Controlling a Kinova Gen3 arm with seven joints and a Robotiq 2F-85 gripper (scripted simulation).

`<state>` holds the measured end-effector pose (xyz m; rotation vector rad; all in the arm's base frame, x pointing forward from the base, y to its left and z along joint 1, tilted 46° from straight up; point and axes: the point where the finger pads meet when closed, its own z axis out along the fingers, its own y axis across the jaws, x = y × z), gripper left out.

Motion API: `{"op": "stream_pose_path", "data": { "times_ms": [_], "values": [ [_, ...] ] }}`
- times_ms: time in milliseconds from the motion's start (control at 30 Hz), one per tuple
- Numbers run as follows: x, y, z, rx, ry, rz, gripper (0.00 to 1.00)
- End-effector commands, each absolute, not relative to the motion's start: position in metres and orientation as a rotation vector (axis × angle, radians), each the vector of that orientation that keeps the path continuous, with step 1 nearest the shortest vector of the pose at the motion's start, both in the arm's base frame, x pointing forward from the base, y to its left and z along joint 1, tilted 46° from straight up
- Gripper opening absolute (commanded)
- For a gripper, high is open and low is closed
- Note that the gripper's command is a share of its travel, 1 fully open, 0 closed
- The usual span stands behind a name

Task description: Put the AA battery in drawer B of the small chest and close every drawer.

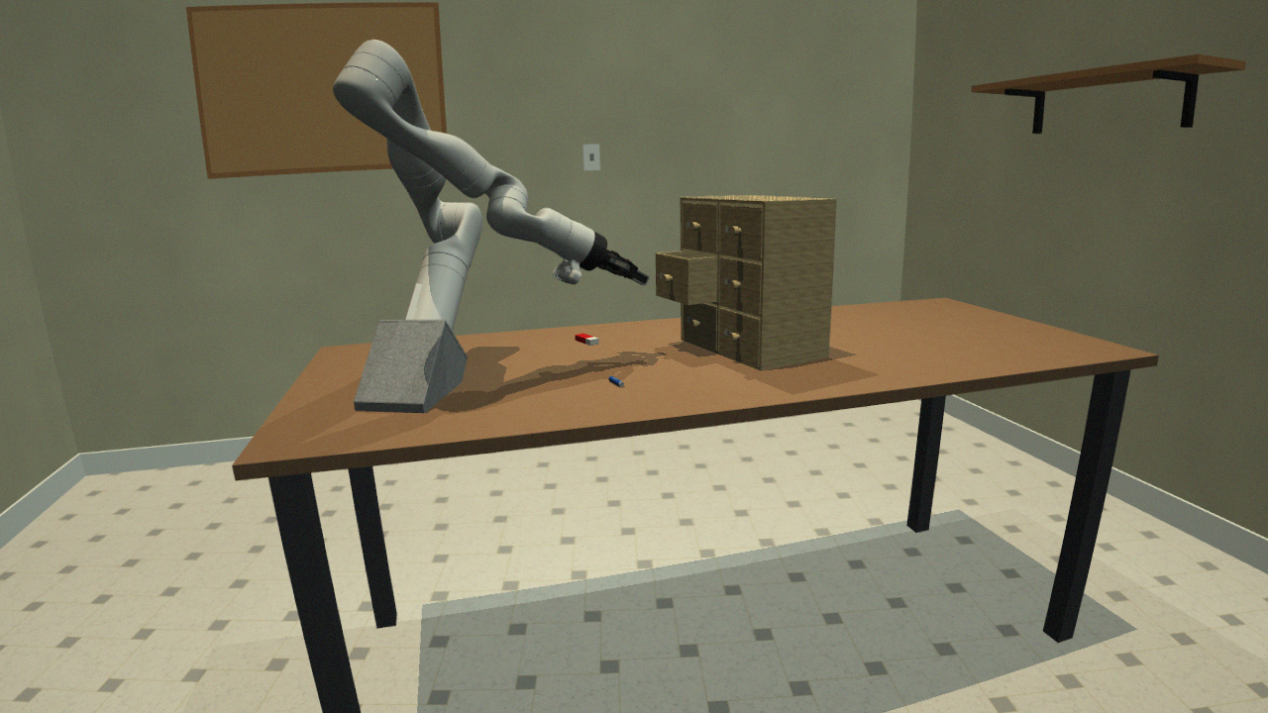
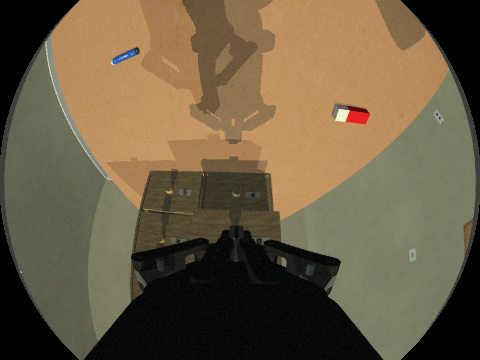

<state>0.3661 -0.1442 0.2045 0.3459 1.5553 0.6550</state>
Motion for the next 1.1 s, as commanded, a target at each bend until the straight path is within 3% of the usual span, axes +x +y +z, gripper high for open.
{"op": "stream_pose_path", "data": {
  "times_ms": [0,1067],
  "values": [
    [0.3661,-0.1446,0.2046,0.346,1.555,0.654,0.0],
    [0.3743,-0.1458,0.2084,0.346,1.555,0.654,0.0]
  ]
}}
